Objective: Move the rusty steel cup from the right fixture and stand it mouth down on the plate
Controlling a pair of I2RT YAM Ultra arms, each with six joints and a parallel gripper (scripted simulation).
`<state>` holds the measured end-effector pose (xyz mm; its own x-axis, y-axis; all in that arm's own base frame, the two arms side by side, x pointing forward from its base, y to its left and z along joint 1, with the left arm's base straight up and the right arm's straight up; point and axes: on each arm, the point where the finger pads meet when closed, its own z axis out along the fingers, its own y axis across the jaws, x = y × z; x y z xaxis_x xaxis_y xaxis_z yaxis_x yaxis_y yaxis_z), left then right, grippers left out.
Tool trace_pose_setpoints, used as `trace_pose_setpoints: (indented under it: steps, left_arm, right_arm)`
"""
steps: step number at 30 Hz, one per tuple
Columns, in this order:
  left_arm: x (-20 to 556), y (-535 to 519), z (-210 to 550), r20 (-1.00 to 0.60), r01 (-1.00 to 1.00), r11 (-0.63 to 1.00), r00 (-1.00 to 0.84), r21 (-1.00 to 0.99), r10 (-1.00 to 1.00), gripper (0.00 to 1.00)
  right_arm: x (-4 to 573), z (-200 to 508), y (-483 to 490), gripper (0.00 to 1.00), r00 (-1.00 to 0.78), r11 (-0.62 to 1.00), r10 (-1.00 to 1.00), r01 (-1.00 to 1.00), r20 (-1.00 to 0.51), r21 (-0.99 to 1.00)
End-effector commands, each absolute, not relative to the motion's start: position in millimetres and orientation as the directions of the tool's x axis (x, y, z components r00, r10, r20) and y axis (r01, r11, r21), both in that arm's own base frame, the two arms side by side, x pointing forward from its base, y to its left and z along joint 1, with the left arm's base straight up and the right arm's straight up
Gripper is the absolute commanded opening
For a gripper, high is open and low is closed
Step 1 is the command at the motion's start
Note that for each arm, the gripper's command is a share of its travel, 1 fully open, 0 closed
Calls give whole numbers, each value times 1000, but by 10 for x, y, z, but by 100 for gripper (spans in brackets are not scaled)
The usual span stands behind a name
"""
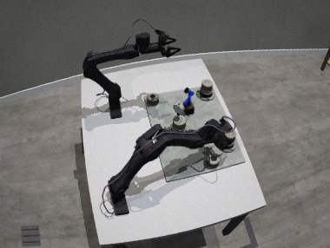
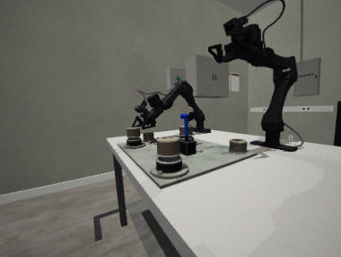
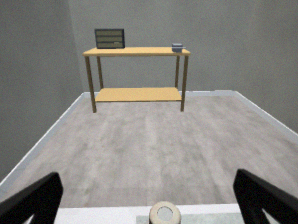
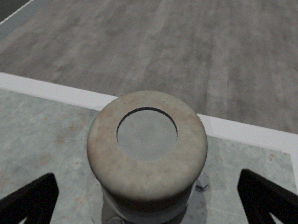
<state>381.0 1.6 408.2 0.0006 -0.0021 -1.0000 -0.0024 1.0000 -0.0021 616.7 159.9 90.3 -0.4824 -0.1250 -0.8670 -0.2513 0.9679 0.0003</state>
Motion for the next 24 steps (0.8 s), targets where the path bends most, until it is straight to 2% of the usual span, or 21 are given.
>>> trace_pose_setpoints:
  steps: [1, 24]
  left_arm:
    - [3755, -47, 4316, -999, 16, 1000, 44, -15, -16, 100]
    - [3755, -47, 4316, -999, 16, 1000, 44, -15, -16, 100]
  right_arm:
    - [6255, 987, 1638, 100, -470, 968, -129, -252, -873, -7]
    - [6488, 844, 1763, 100, -470, 965, -133, -260, -872, -7]
